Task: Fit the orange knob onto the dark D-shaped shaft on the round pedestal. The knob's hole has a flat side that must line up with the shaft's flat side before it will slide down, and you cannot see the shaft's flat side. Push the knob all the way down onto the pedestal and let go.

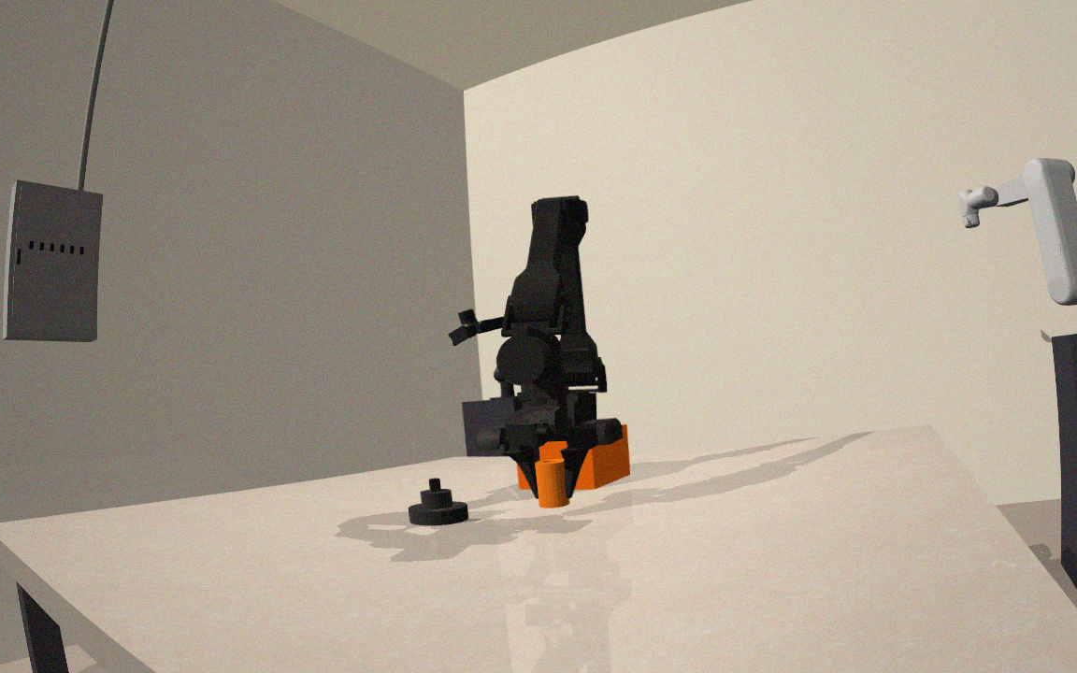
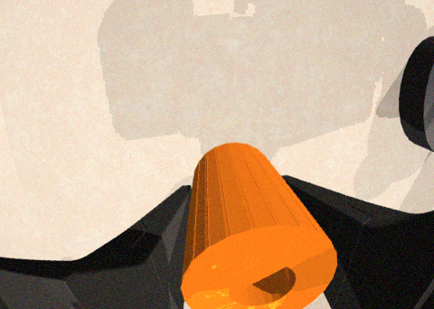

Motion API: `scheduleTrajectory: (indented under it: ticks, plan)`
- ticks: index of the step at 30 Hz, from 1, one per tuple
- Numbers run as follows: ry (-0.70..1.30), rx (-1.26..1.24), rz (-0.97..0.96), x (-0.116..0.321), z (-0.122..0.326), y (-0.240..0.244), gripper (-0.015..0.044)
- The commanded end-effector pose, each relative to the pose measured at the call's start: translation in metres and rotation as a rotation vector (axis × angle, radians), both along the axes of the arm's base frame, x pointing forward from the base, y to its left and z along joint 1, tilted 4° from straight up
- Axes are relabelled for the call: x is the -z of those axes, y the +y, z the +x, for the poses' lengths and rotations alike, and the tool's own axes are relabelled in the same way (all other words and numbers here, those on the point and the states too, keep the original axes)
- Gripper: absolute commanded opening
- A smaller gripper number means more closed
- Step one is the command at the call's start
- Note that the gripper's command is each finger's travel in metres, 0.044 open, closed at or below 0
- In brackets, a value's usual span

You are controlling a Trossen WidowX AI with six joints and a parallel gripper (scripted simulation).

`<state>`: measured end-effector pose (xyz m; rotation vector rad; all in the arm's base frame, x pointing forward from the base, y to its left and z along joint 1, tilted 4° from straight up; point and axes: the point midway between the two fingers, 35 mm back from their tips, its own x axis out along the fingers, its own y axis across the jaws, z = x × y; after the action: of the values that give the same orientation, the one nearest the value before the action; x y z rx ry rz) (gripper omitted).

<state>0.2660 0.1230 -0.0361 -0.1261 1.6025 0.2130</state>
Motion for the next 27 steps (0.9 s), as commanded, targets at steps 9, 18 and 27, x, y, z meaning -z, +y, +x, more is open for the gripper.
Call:
scheduleTrajectory:
  ticks: [9,18,27]
  plan:
    - [-0.034,0.003,0.012,-0.089,0.014,0.005,0.0000]
    - [-0.034,0.003,0.012,-0.122,0.011,0.004,0.0000]
    - [-0.036,0.003,0.009,-0.114,0.024,-0.014,0.0000]
